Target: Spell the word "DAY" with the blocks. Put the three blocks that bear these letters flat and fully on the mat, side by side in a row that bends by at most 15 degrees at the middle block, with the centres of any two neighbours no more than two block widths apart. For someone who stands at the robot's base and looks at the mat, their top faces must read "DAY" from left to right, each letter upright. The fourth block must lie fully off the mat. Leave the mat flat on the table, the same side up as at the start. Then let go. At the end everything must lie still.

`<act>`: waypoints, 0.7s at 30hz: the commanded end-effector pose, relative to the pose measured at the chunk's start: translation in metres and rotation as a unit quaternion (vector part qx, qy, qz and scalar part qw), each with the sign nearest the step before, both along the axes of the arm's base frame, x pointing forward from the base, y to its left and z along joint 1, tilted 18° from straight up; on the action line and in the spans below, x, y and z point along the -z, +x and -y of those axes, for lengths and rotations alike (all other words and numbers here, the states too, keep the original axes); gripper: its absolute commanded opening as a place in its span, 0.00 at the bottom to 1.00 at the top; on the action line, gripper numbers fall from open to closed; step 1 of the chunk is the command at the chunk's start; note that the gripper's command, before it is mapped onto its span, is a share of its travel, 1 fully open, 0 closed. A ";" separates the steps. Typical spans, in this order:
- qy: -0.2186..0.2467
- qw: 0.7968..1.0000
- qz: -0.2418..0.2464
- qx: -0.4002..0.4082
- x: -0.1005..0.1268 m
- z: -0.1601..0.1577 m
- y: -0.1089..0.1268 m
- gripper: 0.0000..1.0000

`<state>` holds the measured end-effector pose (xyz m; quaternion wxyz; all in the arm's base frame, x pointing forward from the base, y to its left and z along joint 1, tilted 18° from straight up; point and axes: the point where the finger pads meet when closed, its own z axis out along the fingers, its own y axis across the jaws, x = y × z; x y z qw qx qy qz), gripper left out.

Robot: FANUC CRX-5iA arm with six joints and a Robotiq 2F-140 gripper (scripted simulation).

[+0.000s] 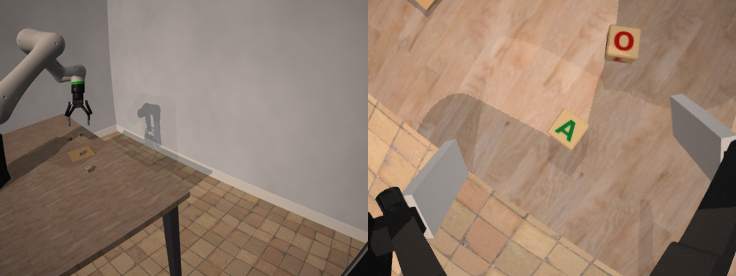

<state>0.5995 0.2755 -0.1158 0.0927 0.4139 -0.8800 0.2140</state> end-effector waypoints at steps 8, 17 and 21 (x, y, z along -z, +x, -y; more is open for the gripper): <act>0.007 0.999 -0.021 -0.031 -0.016 0.009 0.003 1.00; 0.023 0.993 -0.064 -0.101 -0.050 0.029 0.008 1.00; 0.039 0.981 -0.098 -0.163 -0.079 0.047 0.010 1.00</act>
